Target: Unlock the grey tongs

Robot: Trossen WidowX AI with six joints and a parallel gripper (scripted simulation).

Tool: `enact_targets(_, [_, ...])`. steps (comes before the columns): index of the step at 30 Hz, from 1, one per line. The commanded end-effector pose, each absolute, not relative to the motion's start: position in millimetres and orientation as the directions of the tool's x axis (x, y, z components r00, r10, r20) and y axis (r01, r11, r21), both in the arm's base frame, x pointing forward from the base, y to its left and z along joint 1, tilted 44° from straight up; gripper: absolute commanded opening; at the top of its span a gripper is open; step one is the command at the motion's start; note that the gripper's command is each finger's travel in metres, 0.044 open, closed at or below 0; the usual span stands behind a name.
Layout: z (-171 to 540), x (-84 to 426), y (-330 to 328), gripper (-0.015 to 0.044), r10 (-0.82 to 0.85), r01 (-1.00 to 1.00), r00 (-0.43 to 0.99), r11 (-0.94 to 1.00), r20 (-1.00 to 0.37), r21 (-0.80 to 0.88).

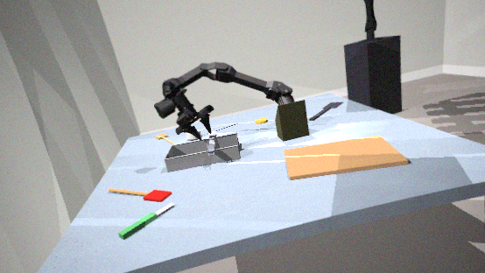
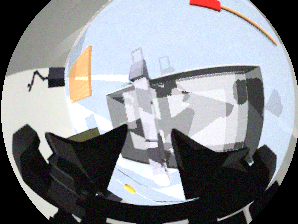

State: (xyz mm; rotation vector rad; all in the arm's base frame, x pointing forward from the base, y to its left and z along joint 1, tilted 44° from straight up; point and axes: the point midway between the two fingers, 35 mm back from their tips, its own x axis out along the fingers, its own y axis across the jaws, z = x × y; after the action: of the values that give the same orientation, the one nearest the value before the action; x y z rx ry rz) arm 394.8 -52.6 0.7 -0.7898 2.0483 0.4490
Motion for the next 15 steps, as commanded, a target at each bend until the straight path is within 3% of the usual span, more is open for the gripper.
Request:
enact_targets(1, [-4, 394, -54, 0.0260, -0.369, -0.684, -0.425, 0.729, -0.827, 0.026])
enact_targets(15, [-23, 384, -63, 0.0260, -0.373, -0.687, -0.454, 0.725, -0.809, 0.052])
